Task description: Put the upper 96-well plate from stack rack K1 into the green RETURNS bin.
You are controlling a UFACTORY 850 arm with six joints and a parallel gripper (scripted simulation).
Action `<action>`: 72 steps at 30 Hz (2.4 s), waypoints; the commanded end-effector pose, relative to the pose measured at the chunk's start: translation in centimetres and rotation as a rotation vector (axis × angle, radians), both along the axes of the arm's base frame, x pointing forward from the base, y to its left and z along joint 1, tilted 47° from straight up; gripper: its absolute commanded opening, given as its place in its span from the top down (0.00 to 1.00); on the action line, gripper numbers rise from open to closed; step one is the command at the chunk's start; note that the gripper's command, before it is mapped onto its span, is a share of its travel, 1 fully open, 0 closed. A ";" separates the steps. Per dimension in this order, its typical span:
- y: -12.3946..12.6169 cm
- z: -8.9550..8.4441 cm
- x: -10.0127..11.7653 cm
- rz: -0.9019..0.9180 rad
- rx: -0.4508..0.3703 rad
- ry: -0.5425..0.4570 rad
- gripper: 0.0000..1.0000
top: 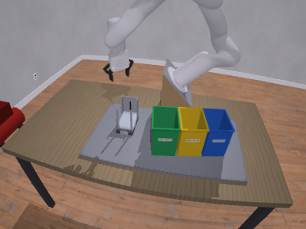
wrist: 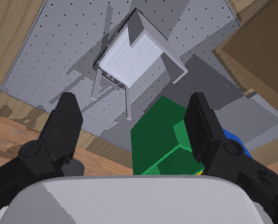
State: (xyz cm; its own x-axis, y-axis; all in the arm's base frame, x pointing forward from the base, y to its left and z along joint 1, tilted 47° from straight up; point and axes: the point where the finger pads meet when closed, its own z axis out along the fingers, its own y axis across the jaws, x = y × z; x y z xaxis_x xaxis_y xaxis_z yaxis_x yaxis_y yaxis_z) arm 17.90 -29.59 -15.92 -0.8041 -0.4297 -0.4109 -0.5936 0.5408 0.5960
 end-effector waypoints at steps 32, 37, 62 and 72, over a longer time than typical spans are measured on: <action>1.0 0.3 1.2 0.325 0.010 -0.380 0.00; 1.2 0.4 1.3 0.391 0.011 -0.456 0.00; 3.0 0.8 2.7 0.896 0.001 -1.027 0.00; 3.5 0.9 3.1 1.071 -0.009 -1.217 0.00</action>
